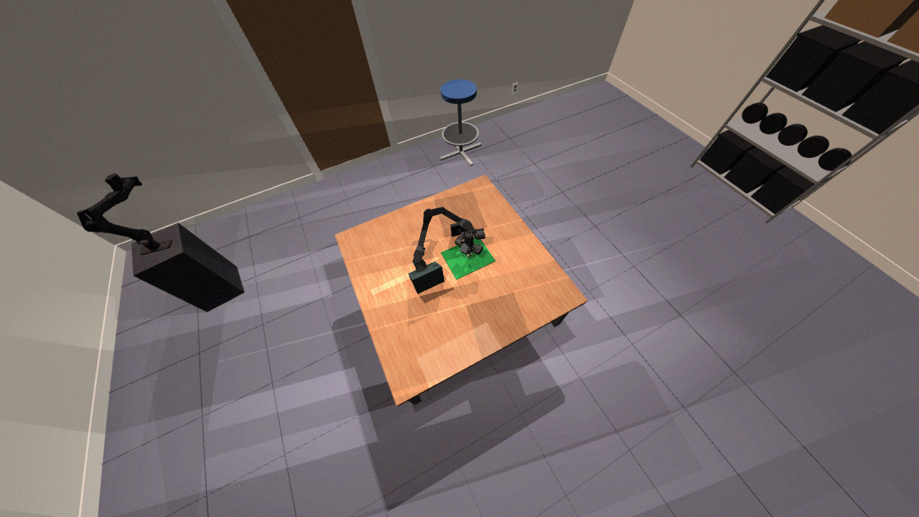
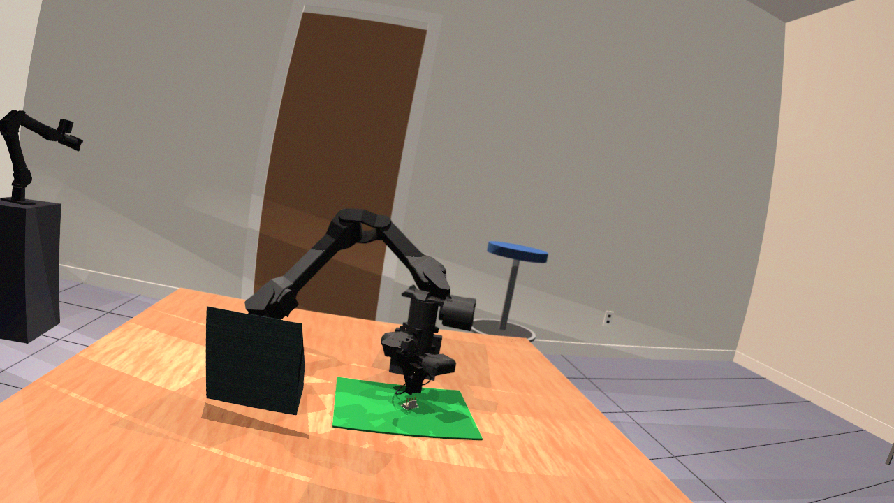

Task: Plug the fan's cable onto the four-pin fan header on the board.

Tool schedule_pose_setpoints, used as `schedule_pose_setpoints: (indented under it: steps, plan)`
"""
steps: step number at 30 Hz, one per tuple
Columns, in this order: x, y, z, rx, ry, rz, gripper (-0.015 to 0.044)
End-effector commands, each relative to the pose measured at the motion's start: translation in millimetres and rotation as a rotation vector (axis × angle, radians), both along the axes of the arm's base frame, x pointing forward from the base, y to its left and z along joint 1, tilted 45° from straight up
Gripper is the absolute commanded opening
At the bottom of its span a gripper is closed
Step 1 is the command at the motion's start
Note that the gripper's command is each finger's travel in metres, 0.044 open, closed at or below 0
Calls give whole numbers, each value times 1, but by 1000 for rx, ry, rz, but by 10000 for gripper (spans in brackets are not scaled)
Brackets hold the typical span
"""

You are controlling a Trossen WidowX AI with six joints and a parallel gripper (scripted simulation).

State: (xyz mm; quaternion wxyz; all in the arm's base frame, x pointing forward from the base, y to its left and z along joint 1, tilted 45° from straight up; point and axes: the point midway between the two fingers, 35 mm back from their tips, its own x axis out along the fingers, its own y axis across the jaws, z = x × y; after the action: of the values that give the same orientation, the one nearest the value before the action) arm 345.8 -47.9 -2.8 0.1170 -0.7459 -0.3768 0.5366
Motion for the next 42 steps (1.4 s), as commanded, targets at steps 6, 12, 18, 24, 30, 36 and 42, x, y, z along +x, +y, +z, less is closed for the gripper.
schedule_pose_setpoints:
  steps: [6, 12, 18, 24, 30, 36, 42]
  plan:
    - [0, 7, -7, 4, 6, 0, 0]
    - [0, 7, -6, 5, 9, -3, 0]
    - [2, 8, -5, 5, 10, -4, 0]
    - [2, 8, -5, 5, 10, -4, 0]
    - [2, 9, -6, 5, 10, -4, 0]
    - [2, 10, -7, 5, 10, -4, 0]
    - [1, 11, -8, 5, 10, -4, 0]
